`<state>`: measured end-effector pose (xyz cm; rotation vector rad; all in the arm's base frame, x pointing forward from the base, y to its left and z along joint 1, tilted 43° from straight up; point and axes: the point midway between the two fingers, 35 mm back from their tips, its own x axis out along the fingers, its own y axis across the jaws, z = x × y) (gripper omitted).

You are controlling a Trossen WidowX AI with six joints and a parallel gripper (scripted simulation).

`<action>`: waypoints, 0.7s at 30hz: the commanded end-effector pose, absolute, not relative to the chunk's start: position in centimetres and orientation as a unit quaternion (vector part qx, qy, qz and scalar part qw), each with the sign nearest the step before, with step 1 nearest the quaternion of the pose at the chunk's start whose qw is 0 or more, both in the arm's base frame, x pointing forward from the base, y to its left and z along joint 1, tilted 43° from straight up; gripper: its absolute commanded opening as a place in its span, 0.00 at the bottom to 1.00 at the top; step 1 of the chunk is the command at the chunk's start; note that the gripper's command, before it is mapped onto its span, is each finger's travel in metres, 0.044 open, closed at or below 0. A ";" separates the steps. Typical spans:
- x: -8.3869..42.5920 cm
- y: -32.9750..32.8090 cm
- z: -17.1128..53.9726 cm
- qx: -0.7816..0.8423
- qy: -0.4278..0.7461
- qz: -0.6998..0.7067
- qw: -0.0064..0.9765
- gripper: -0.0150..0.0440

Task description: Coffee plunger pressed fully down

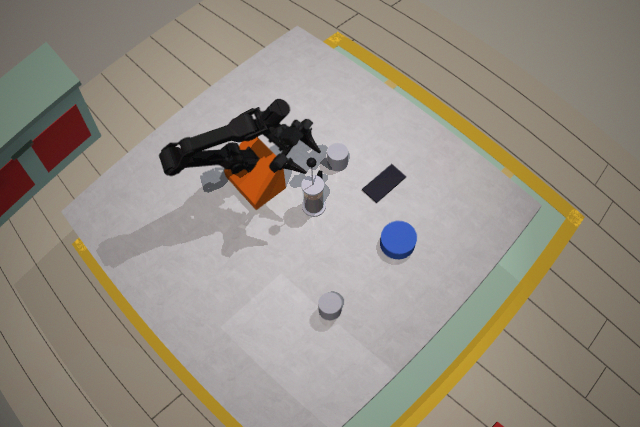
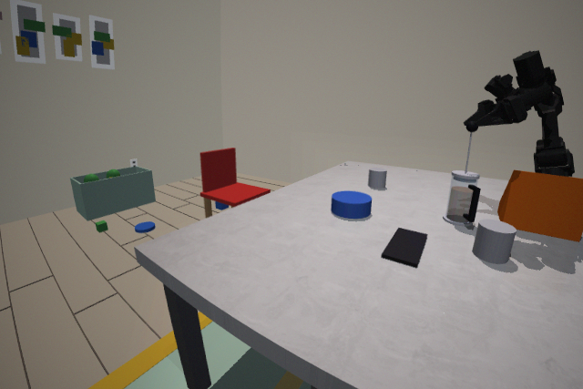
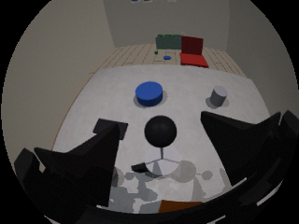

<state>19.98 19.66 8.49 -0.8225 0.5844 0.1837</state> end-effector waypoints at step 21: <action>20.0 19.4 7.9 -0.398 0.283 0.090 0.868 0.46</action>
